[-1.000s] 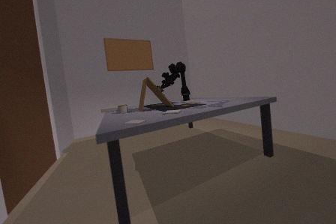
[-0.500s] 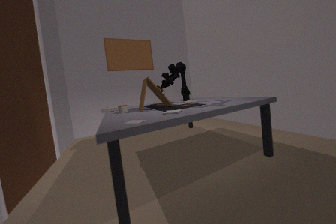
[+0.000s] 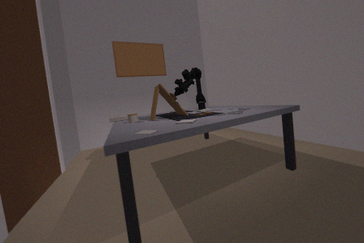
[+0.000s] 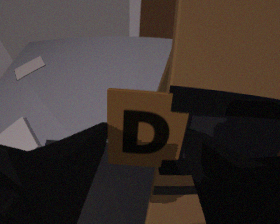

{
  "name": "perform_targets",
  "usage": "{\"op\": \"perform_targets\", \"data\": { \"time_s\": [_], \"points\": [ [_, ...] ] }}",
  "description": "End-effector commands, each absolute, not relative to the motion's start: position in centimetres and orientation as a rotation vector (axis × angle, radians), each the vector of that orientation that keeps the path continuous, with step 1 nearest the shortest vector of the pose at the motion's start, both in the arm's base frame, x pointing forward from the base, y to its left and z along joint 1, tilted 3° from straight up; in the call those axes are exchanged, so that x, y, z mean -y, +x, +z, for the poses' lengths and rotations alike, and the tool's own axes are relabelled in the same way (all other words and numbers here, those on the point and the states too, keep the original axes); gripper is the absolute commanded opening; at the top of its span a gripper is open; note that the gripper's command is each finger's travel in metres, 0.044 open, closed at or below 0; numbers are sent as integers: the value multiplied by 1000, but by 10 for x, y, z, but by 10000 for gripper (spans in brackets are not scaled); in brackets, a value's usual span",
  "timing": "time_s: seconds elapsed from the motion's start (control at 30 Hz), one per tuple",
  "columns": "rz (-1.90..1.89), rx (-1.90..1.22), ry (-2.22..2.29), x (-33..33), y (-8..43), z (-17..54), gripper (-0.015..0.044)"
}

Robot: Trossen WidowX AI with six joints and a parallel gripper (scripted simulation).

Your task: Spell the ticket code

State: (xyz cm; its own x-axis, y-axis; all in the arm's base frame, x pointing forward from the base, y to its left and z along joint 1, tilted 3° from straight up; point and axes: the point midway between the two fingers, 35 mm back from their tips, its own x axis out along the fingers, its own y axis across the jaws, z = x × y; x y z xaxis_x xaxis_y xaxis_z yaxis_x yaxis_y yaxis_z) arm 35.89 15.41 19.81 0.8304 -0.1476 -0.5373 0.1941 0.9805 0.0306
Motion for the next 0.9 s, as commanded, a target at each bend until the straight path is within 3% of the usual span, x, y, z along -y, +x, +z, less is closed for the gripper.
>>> {"op": "perform_targets", "data": {
  "time_s": [0.0,0.87],
  "points": [
    [-177,-566,81,-152,358,196,0],
    [-177,-566,80,-139,355,196,0]
  ]
}}
